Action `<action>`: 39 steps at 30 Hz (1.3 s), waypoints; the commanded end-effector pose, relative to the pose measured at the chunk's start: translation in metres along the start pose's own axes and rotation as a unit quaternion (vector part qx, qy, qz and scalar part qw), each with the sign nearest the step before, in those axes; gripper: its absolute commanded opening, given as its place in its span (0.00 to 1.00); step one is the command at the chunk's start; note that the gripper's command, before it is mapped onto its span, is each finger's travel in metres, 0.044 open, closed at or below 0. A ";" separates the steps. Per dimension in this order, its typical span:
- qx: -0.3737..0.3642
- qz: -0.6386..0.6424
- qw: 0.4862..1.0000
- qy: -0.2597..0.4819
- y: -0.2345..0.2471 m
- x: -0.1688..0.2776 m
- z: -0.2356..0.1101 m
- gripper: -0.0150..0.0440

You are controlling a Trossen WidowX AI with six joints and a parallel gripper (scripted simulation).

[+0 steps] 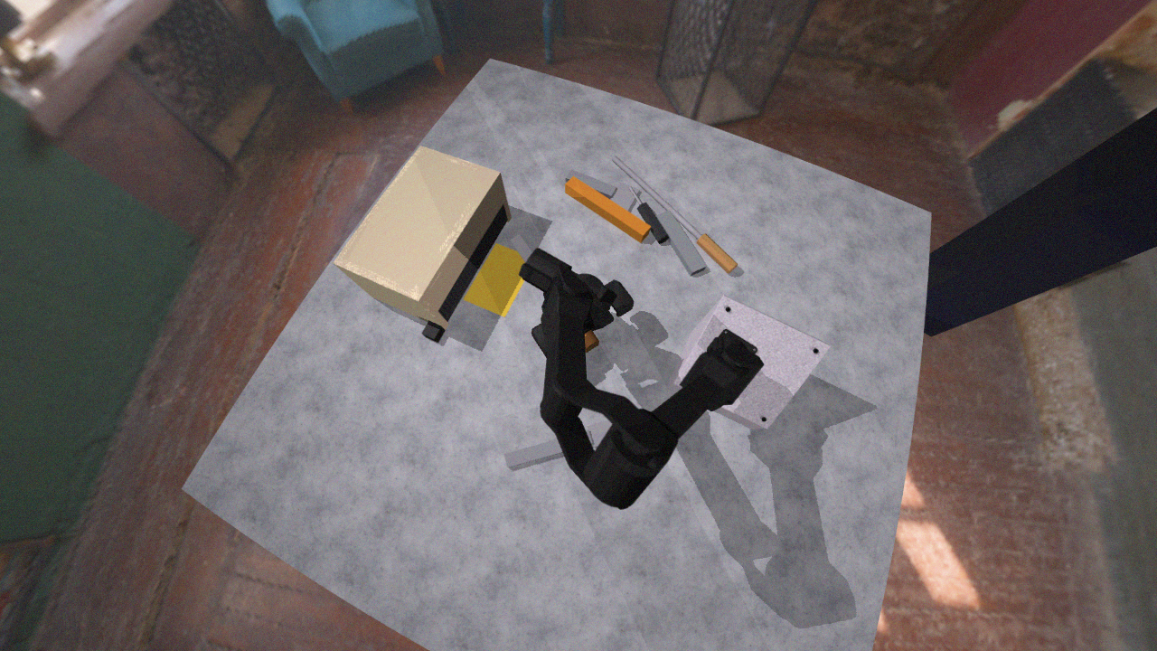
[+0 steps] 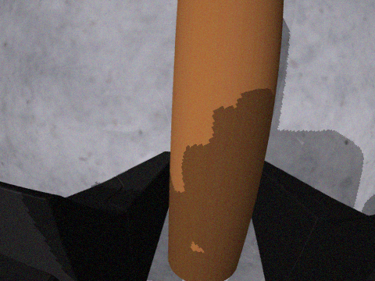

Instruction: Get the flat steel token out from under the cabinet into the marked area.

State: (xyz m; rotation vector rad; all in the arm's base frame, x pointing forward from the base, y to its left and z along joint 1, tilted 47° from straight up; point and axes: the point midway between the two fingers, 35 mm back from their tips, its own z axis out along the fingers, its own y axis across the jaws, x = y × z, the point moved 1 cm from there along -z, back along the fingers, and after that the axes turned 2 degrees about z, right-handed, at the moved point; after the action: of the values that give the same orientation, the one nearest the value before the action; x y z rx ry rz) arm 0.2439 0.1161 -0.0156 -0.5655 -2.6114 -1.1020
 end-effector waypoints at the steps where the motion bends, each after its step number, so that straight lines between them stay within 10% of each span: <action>1: 0.000 0.001 1.000 -0.002 -0.003 -0.006 -0.001 0.25; 39: 0.001 0.001 1.000 -0.003 -0.038 -0.029 -0.001 0.25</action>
State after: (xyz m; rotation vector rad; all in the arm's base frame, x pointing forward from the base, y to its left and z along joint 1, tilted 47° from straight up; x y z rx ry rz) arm 0.2510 0.0881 -0.0455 -0.5655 -2.6124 -1.1033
